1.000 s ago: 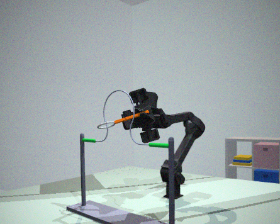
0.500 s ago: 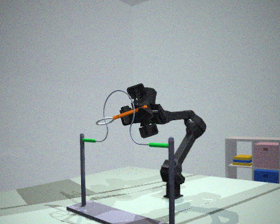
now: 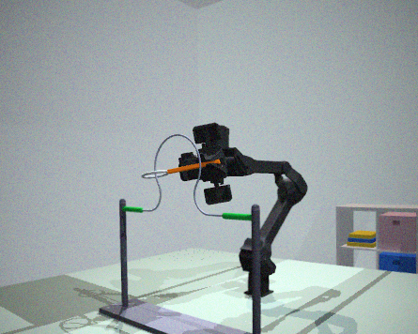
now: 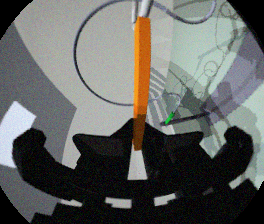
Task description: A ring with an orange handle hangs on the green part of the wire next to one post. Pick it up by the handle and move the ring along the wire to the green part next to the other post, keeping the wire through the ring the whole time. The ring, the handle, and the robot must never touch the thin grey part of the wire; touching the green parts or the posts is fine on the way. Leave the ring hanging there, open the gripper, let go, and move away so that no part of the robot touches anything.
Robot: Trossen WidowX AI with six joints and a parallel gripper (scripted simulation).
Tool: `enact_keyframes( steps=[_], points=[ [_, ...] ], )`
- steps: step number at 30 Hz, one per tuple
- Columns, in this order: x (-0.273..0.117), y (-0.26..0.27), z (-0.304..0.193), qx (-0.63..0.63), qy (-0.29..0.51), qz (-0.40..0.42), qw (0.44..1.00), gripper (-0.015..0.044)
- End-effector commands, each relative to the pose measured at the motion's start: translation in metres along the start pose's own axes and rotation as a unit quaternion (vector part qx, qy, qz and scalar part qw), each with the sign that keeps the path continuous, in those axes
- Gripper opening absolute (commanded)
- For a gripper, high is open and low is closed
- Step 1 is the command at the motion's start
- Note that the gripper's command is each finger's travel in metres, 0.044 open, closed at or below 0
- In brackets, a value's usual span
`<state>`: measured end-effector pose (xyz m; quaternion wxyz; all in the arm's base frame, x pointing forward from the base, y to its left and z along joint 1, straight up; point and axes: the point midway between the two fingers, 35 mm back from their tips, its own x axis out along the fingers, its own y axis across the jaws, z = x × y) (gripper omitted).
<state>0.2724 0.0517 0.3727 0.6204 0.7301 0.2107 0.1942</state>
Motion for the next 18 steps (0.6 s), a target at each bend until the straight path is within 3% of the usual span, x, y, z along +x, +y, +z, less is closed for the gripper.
enact_keyframes(
  steps=[1, 18],
  points=[
    [0.0003, -0.0021, -0.0007, -0.027, 0.000, -0.021, 0.999, -0.0150],
    [0.0004, -0.0121, 0.0006, -0.126, -0.011, -0.095, 0.987, -0.0150]
  ],
)
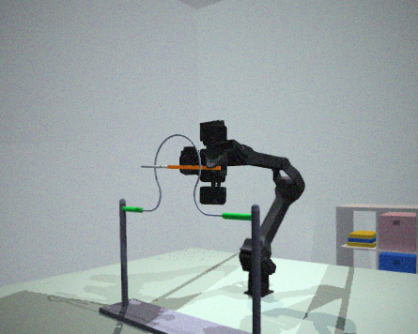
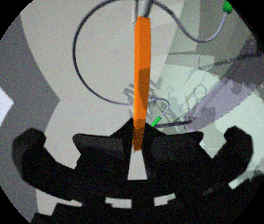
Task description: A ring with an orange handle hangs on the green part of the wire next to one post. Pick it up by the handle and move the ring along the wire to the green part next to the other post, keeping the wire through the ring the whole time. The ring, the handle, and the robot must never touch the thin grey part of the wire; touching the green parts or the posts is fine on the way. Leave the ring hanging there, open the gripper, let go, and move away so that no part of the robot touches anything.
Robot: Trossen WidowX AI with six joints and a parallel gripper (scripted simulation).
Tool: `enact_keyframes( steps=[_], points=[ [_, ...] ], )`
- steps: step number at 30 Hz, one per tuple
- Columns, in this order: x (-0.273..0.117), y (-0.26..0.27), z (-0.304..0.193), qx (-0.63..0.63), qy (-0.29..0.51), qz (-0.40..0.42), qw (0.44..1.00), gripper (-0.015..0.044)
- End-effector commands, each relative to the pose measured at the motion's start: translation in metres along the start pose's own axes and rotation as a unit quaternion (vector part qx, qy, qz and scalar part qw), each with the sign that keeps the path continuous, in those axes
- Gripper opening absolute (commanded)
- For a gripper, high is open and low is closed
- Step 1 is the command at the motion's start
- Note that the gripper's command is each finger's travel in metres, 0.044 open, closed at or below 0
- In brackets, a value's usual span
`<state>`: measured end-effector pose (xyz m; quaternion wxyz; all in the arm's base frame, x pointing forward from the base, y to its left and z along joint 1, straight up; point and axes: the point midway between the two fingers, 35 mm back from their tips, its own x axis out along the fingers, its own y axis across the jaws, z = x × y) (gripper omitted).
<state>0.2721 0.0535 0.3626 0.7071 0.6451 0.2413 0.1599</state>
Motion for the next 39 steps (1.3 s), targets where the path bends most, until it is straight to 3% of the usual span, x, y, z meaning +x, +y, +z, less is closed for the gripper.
enact_keyframes(
  steps=[1, 39],
  points=[
    [0.000, -0.003, 0.000, -0.029, -0.004, -0.021, 0.999, -0.0150],
    [-0.001, -0.024, 0.006, -0.246, -0.032, -0.175, 0.953, -0.0150]
  ],
)
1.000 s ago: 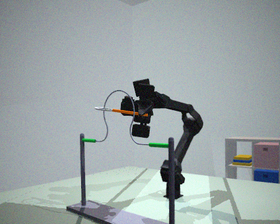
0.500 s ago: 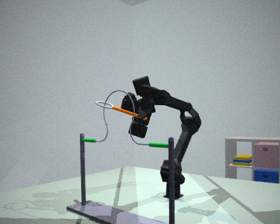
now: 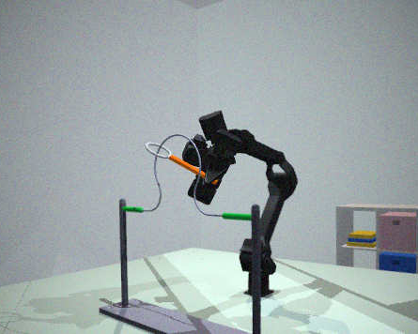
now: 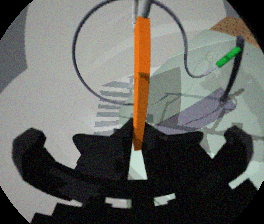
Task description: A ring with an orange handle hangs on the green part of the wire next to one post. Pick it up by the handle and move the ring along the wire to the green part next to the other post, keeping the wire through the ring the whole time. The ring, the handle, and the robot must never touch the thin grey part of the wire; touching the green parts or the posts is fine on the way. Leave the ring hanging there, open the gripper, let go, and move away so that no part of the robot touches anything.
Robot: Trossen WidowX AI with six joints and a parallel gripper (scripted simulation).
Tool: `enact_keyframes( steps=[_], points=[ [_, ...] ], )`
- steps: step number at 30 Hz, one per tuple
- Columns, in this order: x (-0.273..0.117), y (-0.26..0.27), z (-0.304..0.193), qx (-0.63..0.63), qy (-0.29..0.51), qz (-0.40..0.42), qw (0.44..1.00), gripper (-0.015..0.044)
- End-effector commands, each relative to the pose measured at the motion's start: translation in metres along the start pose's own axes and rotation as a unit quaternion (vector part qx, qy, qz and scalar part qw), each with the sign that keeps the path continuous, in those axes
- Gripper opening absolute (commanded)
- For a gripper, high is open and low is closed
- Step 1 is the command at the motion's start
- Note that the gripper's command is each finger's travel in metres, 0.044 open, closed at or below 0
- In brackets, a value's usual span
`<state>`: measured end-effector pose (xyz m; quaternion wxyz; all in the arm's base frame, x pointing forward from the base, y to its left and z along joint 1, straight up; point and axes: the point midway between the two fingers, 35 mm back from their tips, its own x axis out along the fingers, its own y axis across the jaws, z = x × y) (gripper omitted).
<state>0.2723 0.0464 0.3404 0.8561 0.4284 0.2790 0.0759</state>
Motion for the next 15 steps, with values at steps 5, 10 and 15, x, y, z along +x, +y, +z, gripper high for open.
enact_keyframes(
  steps=[5, 10, 15],
  points=[
    [0.0003, -0.0058, 0.0006, -0.057, -0.008, -0.040, 0.998, -0.0150],
    [0.0004, -0.0088, 0.0010, -0.086, -0.012, -0.060, 0.994, -0.0150],
    [0.0004, -0.0118, 0.0016, -0.115, -0.016, -0.080, 0.990, -0.0150]
  ],
)
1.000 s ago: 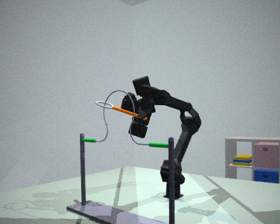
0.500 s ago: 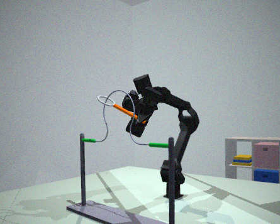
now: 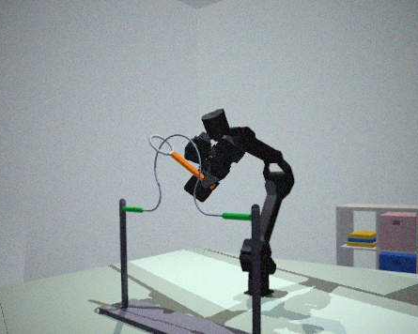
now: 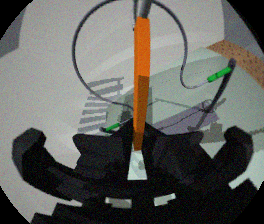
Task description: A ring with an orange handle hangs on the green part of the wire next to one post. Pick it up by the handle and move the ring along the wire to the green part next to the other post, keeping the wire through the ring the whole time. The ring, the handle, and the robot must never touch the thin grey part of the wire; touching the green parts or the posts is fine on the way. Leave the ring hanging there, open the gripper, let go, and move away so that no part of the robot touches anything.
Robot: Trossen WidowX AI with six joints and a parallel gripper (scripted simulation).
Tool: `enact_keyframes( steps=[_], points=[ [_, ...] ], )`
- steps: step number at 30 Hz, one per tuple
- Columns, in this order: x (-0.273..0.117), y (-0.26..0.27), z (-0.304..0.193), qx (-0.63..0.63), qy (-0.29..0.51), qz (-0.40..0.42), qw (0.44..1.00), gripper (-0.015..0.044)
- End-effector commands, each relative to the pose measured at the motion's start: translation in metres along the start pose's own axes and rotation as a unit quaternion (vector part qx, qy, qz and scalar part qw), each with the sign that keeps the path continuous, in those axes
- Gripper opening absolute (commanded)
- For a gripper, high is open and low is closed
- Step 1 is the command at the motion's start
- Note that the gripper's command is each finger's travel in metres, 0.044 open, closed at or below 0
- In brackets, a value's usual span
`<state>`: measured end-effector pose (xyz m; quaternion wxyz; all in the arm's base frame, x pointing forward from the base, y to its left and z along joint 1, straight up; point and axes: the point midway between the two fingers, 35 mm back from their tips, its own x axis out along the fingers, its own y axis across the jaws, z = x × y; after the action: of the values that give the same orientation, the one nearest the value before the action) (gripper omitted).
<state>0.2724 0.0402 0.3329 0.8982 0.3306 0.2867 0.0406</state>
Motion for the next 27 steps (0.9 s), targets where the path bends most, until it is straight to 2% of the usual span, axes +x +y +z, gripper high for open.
enact_keyframes(
  steps=[1, 27],
  points=[
    [0.000, -0.003, 0.000, -0.030, -0.004, -0.020, 0.999, -0.0150],
    [0.000, -0.019, 0.004, -0.179, -0.026, -0.124, 0.976, -0.0150]
  ],
)
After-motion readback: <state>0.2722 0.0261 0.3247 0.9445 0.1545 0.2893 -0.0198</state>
